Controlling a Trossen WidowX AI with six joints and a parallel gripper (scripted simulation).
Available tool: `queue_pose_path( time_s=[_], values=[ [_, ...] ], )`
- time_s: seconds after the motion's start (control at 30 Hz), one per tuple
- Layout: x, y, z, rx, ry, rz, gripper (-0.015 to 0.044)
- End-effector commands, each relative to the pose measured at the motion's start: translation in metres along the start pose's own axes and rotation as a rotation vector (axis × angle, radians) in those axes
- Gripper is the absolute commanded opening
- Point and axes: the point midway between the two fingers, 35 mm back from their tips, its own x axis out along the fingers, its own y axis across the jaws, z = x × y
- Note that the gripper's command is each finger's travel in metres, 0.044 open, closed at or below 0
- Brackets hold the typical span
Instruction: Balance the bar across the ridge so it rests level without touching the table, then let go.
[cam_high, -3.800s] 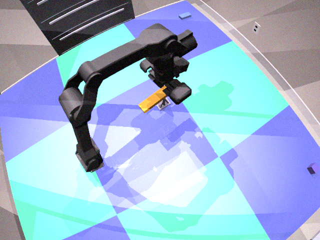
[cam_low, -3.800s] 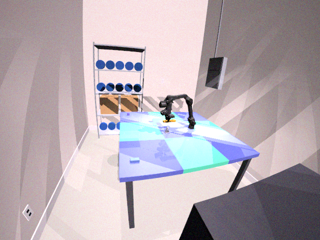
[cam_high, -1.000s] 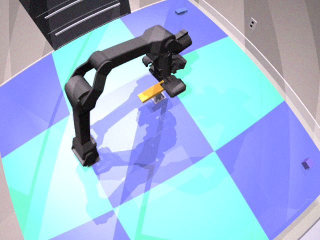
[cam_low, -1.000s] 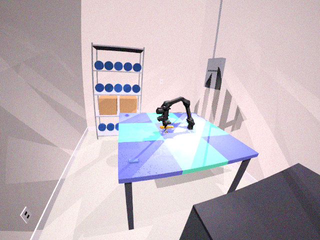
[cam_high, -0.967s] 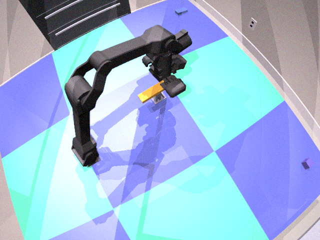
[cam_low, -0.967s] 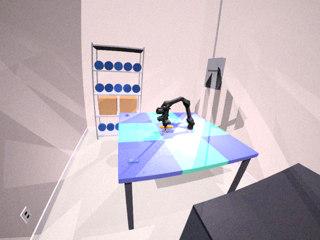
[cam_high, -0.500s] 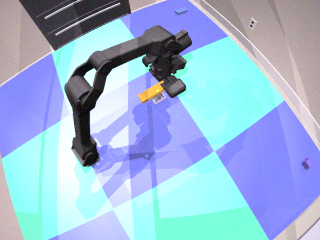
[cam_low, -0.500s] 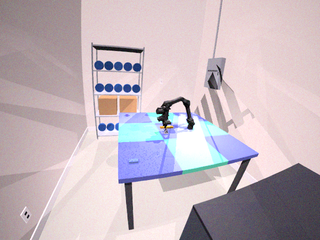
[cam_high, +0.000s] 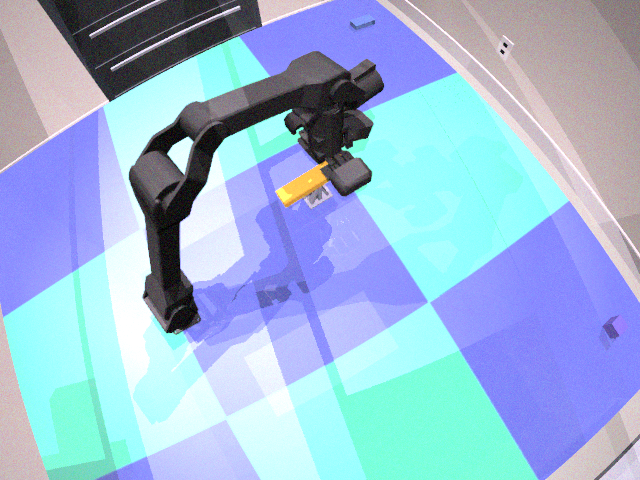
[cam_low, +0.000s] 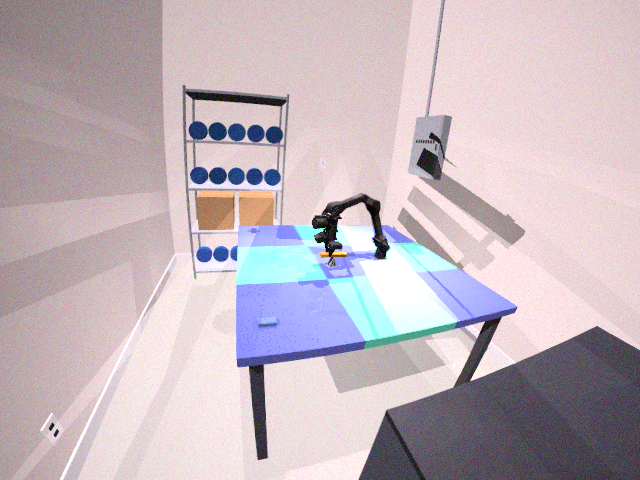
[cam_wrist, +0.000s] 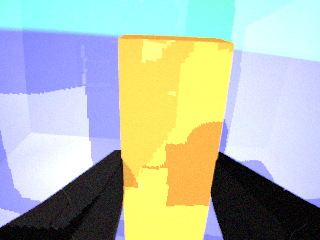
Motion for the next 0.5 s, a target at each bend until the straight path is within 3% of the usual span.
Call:
queue_pose_path(
  time_s=[0.0, 0.47],
  values=[
    [0.0004, 0.0006, 0.0001, 0.004, -0.001, 0.004, 0.0000],
    [0.0015, 0.0006, 0.0000, 0.004, -0.001, 0.004, 0.0000]
  ],
)
